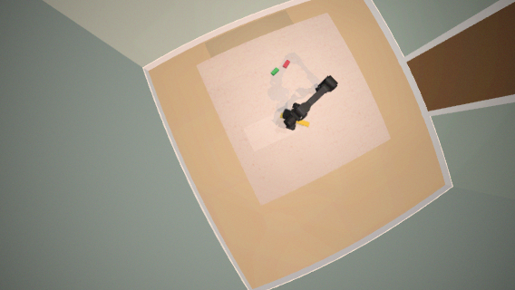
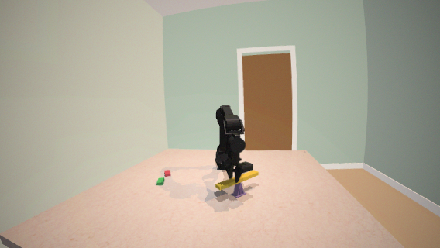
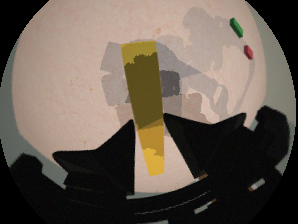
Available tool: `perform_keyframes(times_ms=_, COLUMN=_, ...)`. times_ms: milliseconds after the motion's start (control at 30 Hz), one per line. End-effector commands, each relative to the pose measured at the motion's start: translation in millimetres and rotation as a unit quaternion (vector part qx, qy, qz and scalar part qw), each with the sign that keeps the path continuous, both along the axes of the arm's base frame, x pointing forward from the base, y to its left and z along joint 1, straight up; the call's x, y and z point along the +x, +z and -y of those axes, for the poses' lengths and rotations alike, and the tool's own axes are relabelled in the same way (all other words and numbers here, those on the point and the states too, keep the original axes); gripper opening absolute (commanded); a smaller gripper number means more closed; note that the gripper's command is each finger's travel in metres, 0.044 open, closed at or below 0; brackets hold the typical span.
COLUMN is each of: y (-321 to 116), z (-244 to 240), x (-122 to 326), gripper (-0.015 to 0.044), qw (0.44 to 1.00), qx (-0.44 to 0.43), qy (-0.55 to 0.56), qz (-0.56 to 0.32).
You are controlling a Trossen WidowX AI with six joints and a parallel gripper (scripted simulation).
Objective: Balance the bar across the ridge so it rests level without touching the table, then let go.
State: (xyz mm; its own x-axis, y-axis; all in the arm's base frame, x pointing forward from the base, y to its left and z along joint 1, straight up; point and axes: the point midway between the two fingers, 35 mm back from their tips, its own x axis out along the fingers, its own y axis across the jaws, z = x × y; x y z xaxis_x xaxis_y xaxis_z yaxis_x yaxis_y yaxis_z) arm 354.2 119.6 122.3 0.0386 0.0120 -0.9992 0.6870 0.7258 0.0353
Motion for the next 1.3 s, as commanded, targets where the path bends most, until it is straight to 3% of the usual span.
perform_keyframes(times_ms=0, y=0, z=0, x=0, gripper=0.0238, qw=1.000, qx=0.000, qy=0.000, qz=0.000)
perform_keyframes(times_ms=267, y=0, z=0, x=0, gripper=0.0440, qw=1.000, qx=0.000, qy=0.000, qz=0.000)
perform_keyframes(times_ms=400, y=8, z=0, x=1, gripper=0.0440, qw=1.000, qx=0.001, qy=0.000, qz=0.003)
perform_keyframes(times_ms=667, y=97, z=2, x=-5, gripper=0.0440, qw=0.999, qx=0.011, qy=0.000, qz=0.031)
perform_keyframes(times_ms=1267, y=99, z=2, x=-6, gripper=0.0440, qw=0.999, qx=0.011, qy=0.000, qz=0.032)
